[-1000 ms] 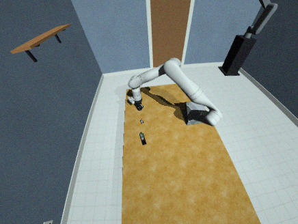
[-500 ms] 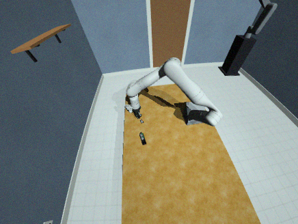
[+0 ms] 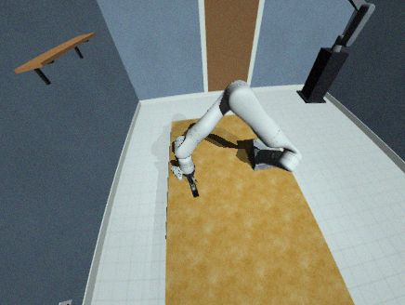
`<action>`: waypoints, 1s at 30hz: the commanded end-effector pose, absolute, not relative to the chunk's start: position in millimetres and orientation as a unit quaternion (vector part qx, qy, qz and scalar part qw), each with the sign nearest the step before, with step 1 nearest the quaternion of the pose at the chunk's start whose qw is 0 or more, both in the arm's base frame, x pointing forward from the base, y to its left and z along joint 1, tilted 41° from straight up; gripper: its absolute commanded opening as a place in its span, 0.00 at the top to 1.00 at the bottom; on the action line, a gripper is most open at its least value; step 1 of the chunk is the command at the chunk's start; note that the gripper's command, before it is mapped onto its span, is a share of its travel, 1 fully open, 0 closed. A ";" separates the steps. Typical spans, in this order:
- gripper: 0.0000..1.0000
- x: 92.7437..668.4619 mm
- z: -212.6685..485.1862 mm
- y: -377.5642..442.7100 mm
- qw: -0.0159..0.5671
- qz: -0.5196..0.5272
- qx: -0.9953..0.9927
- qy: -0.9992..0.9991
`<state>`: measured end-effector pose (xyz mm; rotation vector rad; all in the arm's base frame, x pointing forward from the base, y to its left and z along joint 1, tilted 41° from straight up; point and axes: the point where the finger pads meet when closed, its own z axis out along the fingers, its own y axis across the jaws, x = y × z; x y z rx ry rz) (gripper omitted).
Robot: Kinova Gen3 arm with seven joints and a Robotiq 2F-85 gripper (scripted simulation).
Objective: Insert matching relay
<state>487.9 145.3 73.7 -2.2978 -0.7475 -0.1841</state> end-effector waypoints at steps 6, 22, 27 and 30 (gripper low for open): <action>1.00 466.6 105.1 179.7 0.340 -0.070 -0.886 -0.307; 1.00 466.6 105.2 179.7 0.340 -0.071 -0.885 -0.310; 1.00 466.7 105.2 179.9 0.338 -0.080 -0.876 -0.334; 1.00 466.7 105.3 179.9 0.337 -0.083 -0.873 -0.342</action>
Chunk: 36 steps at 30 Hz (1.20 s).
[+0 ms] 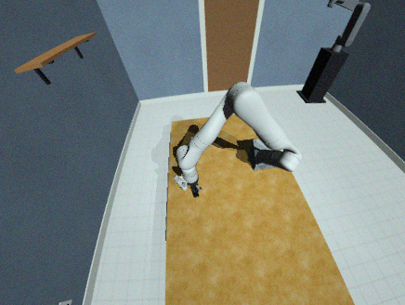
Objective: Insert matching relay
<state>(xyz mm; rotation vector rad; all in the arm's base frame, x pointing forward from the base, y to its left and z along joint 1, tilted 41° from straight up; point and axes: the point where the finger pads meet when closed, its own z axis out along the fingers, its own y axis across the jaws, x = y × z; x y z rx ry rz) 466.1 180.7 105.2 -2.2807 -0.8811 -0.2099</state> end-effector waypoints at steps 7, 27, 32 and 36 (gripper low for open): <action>1.00 466.9 105.3 180.0 0.326 -0.120 -0.830 -0.436; 1.00 467.3 105.0 179.9 0.256 -0.234 -0.605 -0.717; 1.00 467.3 105.0 179.9 0.244 -0.246 -0.568 -0.746; 1.00 467.4 105.0 179.8 0.239 -0.251 -0.551 -0.759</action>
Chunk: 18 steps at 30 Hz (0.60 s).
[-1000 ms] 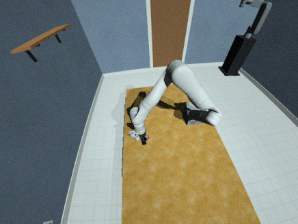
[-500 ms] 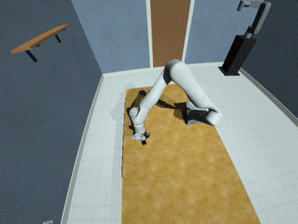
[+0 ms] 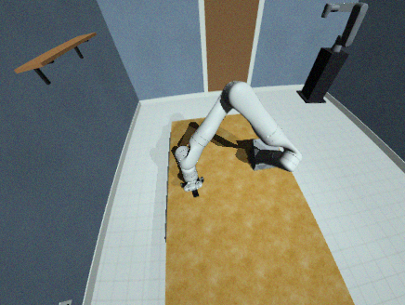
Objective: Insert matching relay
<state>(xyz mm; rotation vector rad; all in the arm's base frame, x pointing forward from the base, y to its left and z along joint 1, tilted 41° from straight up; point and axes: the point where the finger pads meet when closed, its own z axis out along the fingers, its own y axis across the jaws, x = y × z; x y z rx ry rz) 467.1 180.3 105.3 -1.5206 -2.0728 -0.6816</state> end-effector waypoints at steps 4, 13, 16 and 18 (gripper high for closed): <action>1.00 467.4 105.0 179.8 0.236 -0.254 -0.542 -0.766; 1.00 467.4 104.5 180.2 0.235 -0.255 -0.541 -0.766; 1.00 467.3 103.8 180.8 0.235 -0.255 -0.541 -0.766; 1.00 467.2 102.7 181.7 0.235 -0.255 -0.541 -0.766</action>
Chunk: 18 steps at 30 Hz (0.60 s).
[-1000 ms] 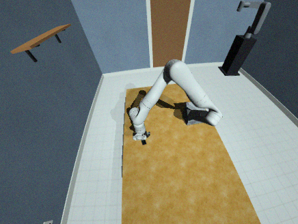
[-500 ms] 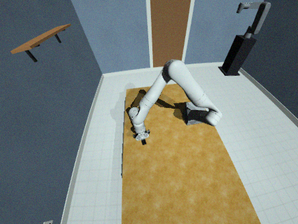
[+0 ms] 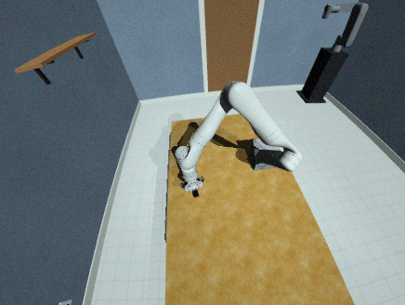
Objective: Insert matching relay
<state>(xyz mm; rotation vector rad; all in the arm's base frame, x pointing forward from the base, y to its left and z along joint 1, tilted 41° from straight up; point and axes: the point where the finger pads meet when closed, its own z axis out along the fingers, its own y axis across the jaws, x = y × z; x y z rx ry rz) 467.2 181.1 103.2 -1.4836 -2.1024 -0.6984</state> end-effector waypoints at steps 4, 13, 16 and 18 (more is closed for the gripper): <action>1.00 466.9 99.4 184.4 0.236 -0.255 -0.540 -0.767; 1.00 466.0 91.1 191.3 0.236 -0.255 -0.540 -0.767; 1.00 465.5 87.0 194.8 0.236 -0.255 -0.540 -0.767; 1.00 465.2 84.2 197.1 0.236 -0.255 -0.540 -0.767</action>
